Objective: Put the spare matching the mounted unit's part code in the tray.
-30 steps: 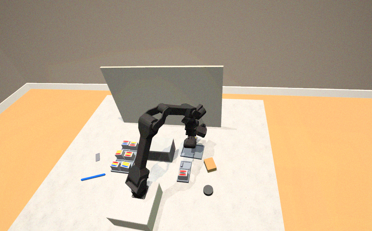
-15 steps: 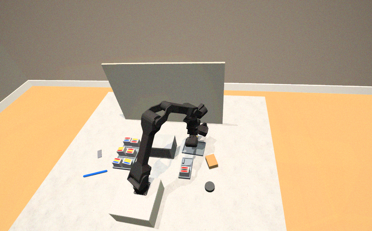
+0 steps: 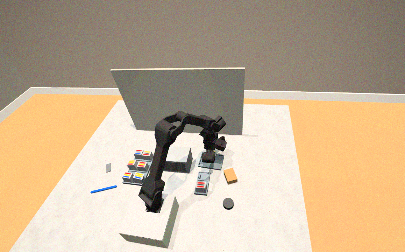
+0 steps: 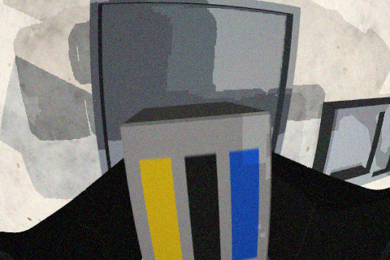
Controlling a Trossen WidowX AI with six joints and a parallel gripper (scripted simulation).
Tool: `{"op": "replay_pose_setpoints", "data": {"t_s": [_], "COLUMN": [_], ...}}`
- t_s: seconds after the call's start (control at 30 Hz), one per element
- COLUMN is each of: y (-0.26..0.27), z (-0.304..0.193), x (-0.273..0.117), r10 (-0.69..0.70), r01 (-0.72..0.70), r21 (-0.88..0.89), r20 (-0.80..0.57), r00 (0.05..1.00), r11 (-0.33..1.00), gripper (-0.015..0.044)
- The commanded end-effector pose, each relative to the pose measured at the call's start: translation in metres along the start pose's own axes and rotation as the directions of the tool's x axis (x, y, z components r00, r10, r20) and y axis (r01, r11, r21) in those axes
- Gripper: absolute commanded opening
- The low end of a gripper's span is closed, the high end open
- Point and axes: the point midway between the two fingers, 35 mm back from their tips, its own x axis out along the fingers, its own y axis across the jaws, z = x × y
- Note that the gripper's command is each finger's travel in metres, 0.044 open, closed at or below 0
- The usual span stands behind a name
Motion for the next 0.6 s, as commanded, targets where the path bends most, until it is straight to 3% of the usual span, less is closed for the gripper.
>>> {"op": "replay_pose_setpoints", "data": {"t_s": [0.0, 0.43, 0.57], "y": [-0.0030, -0.0049, -0.0033], "z": [-0.0017, -0.0029, -0.0019], "x": [0.0076, 0.0168, 0.0138], "r10": [-0.009, -0.010, -0.004], "r01": [0.009, 0.010, 0.004], "r21": [0.003, 0.003, 0.000], "r20": [-0.004, -0.004, -0.002], "r00": [1.000, 1.000, 1.000], "r11": [1.000, 1.000, 1.000], "gripper": [0.0000, 0.0000, 0.0105]}}
